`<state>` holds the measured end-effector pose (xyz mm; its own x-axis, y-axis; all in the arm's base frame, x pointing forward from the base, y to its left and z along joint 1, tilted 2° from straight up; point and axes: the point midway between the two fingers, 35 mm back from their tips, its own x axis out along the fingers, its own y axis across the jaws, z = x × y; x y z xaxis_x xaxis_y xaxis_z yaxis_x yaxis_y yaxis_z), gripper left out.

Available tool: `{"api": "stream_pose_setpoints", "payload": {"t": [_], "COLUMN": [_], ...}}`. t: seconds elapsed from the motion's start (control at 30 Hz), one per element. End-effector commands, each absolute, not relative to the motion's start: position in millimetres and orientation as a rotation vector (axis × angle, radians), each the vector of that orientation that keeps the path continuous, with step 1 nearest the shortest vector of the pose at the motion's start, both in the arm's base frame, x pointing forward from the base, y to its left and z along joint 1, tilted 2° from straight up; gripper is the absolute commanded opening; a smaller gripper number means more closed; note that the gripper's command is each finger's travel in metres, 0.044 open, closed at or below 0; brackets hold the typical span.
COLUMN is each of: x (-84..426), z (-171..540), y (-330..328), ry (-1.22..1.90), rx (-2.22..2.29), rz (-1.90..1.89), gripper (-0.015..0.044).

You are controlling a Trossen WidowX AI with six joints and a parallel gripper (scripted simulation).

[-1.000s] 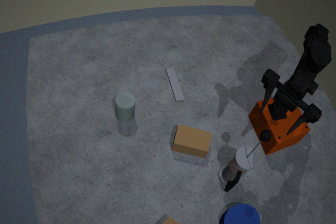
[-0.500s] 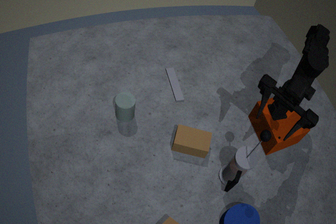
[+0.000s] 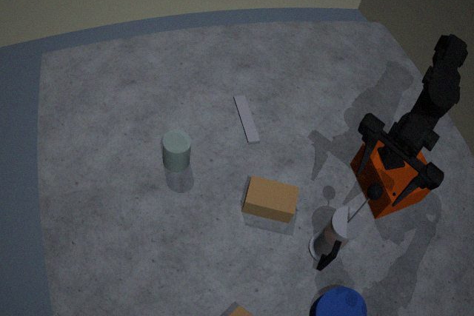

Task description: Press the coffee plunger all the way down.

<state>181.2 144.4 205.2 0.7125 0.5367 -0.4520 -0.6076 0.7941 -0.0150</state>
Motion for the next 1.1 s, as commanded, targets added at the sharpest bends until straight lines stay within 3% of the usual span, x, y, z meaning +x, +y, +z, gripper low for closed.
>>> {"api": "stream_pose_setpoints", "payload": {"t": [0.0,0.27,1.07], "x": [182.3,182.3,185.7], "z": [199.4,199.4,181.1], "y": [145.5,145.5,148.0], "ry": [0.462,0.462,0.461], "rx": [-0.177,-0.177,-0.177], "rz": [0.64,0.64,0.64], "gripper": [0.0335,0.0125,0.0125]}}
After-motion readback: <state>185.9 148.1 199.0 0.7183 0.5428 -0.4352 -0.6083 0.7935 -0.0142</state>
